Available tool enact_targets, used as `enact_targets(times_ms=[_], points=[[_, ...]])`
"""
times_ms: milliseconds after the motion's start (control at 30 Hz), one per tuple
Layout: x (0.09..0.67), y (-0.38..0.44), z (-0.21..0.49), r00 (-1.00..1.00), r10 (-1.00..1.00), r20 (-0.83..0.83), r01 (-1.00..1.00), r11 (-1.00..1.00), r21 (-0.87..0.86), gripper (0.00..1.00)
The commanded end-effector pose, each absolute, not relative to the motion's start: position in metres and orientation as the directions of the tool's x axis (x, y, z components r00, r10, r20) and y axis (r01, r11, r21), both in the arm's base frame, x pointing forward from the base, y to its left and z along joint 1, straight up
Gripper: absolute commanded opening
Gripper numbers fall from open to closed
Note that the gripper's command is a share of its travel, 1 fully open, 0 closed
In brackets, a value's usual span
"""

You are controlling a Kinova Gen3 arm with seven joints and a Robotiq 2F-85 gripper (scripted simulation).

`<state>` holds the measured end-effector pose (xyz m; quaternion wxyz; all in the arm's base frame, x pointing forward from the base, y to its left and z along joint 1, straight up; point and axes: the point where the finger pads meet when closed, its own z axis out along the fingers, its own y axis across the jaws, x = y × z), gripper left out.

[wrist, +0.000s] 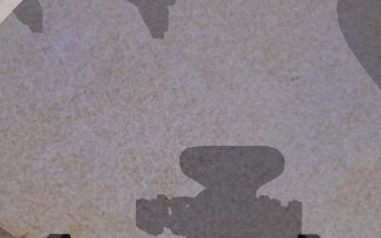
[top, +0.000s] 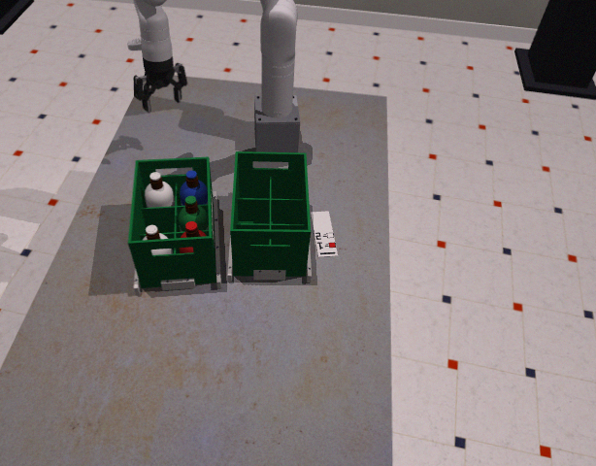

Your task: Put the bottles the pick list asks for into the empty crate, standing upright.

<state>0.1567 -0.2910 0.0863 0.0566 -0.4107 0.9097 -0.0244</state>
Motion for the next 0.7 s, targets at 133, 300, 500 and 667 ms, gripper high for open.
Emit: enact_targets(times_ms=[133, 300, 500, 667], points=[[0.157, -0.291, 0.087, -0.656, -0.75, -0.082, -0.744, 0.661, -0.092, 1.0], [0.157, -0.291, 0.087, -0.656, -0.75, -0.082, -0.744, 0.661, -0.092, 1.0], [0.157, -0.291, 0.087, -0.656, -0.75, -0.082, -0.744, 0.661, -0.092, 1.0], [0.157, -0.291, 0.107, -0.656, -0.75, -0.082, -0.744, 0.661, -0.092, 0.67]])
